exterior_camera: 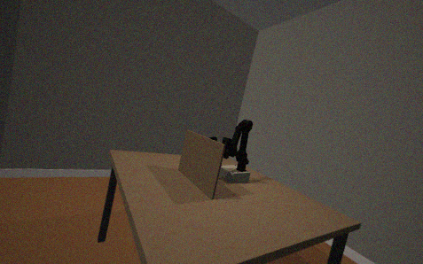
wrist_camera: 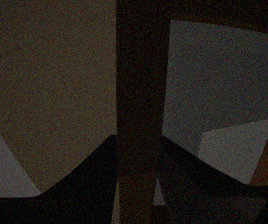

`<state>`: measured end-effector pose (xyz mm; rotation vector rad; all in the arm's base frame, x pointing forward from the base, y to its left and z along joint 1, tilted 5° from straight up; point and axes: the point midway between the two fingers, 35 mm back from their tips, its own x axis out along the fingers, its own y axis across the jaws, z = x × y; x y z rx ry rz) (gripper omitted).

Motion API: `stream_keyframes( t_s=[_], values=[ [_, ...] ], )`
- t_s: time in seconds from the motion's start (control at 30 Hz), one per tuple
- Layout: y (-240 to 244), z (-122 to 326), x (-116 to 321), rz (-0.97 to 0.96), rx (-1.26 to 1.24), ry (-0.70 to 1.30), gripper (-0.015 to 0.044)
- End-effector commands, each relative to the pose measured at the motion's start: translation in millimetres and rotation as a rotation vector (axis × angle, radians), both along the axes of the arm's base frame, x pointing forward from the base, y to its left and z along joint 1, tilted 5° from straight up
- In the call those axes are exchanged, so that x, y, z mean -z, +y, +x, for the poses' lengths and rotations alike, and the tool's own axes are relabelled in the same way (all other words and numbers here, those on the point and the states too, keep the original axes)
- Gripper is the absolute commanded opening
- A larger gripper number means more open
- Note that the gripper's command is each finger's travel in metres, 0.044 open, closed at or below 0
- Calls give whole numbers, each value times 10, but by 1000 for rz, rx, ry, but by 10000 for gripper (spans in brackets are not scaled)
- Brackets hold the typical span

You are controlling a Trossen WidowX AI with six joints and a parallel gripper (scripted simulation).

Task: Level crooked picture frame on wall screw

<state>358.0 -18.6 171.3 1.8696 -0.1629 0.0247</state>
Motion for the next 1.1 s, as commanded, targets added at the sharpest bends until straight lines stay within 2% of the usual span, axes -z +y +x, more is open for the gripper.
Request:
stream_keyframes(
  t_s=[0.0,1.07],
  values=[
    [1,1,5,-5,1,1,0],
    [12,3,-1,-179,19,19,0]
  ],
)
